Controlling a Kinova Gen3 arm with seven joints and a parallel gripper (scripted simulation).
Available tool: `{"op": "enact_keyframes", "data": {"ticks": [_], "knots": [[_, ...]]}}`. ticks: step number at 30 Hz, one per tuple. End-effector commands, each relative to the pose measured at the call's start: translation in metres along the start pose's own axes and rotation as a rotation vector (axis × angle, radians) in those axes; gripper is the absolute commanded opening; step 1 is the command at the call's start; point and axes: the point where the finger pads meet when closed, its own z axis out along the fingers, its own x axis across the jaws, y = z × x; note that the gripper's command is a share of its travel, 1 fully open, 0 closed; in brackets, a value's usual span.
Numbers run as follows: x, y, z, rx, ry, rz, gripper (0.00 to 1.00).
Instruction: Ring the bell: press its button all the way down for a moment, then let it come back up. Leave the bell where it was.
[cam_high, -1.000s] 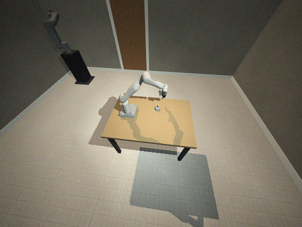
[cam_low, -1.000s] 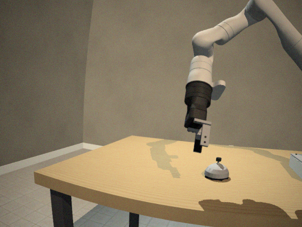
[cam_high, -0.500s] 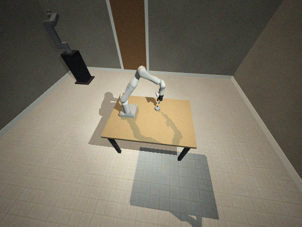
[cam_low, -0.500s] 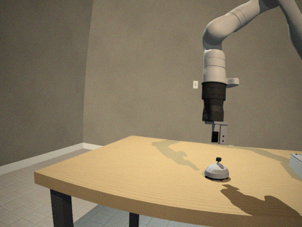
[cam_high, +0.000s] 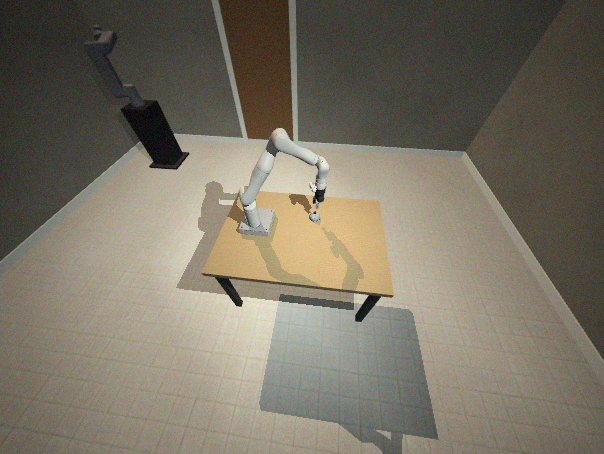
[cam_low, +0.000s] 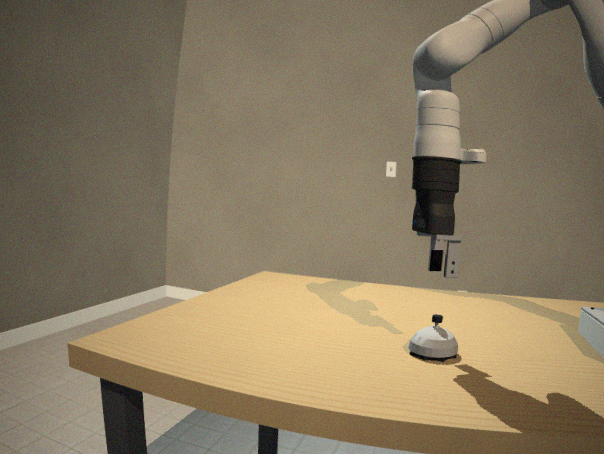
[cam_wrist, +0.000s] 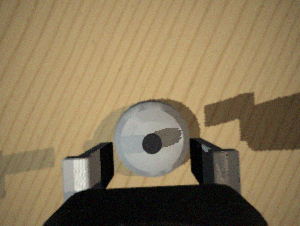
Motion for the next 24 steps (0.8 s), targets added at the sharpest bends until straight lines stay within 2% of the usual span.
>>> {"op": "enact_keyframes", "data": {"ticks": [1,2,24], "knots": [[-0.0004,-0.0017,-0.0023,0.002,-0.005,0.004,1.00],[-0.0004,-0.0018,-0.0021,0.003,-0.005,0.003,0.17],[-0.0004,-0.0018,-0.0020,0.003,-0.005,0.003,0.17]]}}
